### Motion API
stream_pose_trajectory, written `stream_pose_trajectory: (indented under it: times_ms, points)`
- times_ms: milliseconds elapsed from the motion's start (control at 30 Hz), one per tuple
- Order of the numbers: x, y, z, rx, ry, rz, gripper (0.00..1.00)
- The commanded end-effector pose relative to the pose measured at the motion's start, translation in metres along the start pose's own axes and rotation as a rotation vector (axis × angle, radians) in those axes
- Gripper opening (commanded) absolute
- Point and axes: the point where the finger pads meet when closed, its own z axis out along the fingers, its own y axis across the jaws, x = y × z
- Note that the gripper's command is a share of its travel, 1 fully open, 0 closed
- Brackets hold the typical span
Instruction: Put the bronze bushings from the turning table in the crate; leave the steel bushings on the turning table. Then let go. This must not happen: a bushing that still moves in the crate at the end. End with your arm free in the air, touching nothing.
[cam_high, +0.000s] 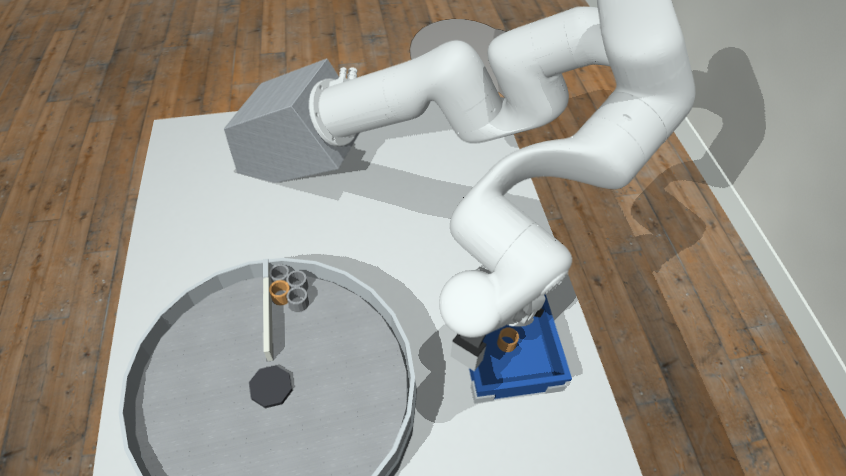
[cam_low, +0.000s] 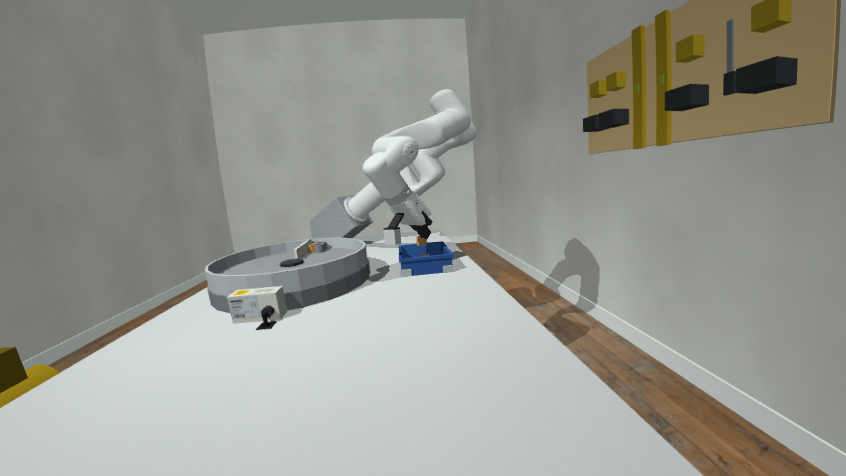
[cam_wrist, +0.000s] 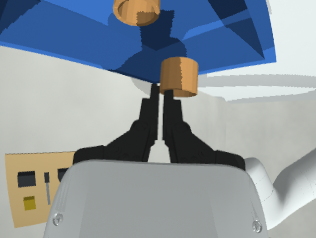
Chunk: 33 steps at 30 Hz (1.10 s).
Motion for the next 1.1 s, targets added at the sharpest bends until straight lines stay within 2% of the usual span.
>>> stream_pose_trajectory:
  times_ms: [0,1067]
  points:
    - [0.001,0.0,-0.001,0.001,0.003,-0.001,0.0]
    - [0.027,0.0,0.03,0.001,0.003,-0.001,0.0]
